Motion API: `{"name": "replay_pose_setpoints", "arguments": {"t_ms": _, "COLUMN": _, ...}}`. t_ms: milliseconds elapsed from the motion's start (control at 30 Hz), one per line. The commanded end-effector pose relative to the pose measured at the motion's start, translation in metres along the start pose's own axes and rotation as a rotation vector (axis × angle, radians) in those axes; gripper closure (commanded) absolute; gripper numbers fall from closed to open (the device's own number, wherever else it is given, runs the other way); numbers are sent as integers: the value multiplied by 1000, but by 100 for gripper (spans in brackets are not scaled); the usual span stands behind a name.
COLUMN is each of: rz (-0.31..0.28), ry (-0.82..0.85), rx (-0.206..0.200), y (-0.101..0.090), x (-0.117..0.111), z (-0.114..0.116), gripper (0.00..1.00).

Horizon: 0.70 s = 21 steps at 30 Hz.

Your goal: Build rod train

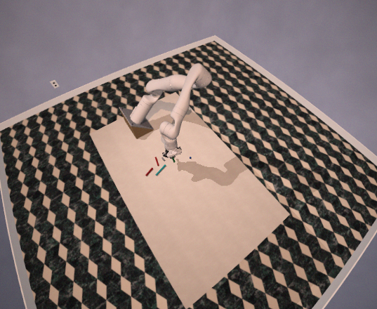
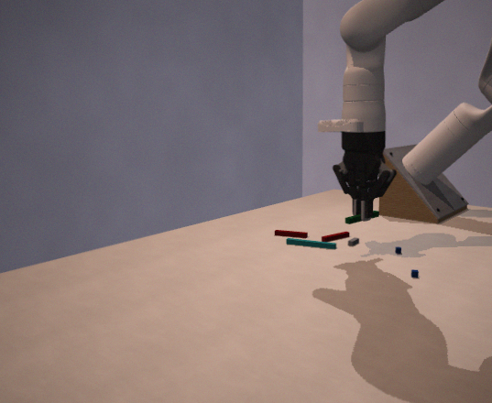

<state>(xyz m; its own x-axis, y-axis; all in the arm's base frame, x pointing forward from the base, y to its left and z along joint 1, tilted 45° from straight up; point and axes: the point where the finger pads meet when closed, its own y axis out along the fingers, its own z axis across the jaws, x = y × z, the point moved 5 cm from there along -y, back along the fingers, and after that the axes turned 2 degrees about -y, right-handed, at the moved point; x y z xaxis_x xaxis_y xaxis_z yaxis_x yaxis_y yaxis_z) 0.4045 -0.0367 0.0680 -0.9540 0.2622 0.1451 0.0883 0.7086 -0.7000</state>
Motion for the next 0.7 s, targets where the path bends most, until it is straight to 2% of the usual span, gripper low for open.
{"name": "replay_pose_setpoints", "arguments": {"t_ms": 0, "rz": 30, "ry": -8, "rx": 3, "y": -23, "x": -6, "z": -2, "gripper": 95}}
{"name": "replay_pose_setpoints", "arguments": {"t_ms": 133, "rz": 30, "ry": -8, "rx": 3, "y": -33, "x": -6, "z": -2, "gripper": 95}}
{"name": "replay_pose_setpoints", "arguments": {"t_ms": 533, "rz": 30, "ry": -11, "rx": 3, "y": -33, "x": -6, "z": -2, "gripper": 95}}
{"name": "replay_pose_setpoints", "arguments": {"t_ms": 667, "rz": 30, "ry": -58, "rx": 3, "y": -33, "x": -4, "z": -7, "gripper": 95}}
